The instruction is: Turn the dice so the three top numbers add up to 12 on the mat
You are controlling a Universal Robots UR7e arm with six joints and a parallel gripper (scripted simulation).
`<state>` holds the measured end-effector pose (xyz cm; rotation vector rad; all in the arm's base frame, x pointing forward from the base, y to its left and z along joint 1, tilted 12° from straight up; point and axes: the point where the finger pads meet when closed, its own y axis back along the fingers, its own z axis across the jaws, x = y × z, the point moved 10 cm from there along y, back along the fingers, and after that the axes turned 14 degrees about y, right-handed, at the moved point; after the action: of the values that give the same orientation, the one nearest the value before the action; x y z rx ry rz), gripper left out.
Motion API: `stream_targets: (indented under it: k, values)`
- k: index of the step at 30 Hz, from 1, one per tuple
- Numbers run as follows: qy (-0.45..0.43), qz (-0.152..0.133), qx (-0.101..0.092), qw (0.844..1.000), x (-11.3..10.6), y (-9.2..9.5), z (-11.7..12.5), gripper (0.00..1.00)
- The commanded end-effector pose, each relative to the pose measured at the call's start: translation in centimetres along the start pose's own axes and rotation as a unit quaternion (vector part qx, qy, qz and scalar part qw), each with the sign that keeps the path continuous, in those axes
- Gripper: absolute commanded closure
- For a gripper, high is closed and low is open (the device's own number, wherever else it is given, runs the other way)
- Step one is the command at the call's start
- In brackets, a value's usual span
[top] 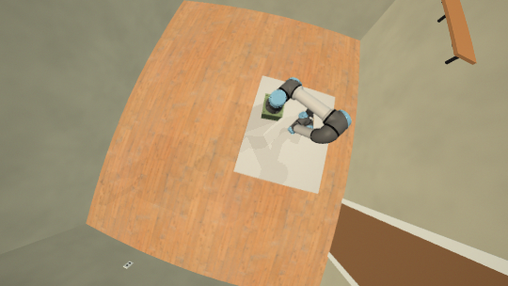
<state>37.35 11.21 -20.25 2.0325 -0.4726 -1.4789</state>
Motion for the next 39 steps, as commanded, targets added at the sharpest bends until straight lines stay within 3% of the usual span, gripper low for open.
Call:
stream_targets:
  k: [1, 7, 19, 39]
  values:
    - [0.001, 0.000, 0.000, 1.000, 0.0, 1.8, -0.1, 0.30]
    - [0.001, 0.000, 0.000, 1.000, 0.0, 3.7, -0.1, 0.30]
    - [0.001, 0.000, 0.000, 1.000, -0.2, 4.4, -0.1, 0.30]
    - [0.001, 0.000, 0.000, 1.000, -5.1, 7.1, -1.3, 0.30]
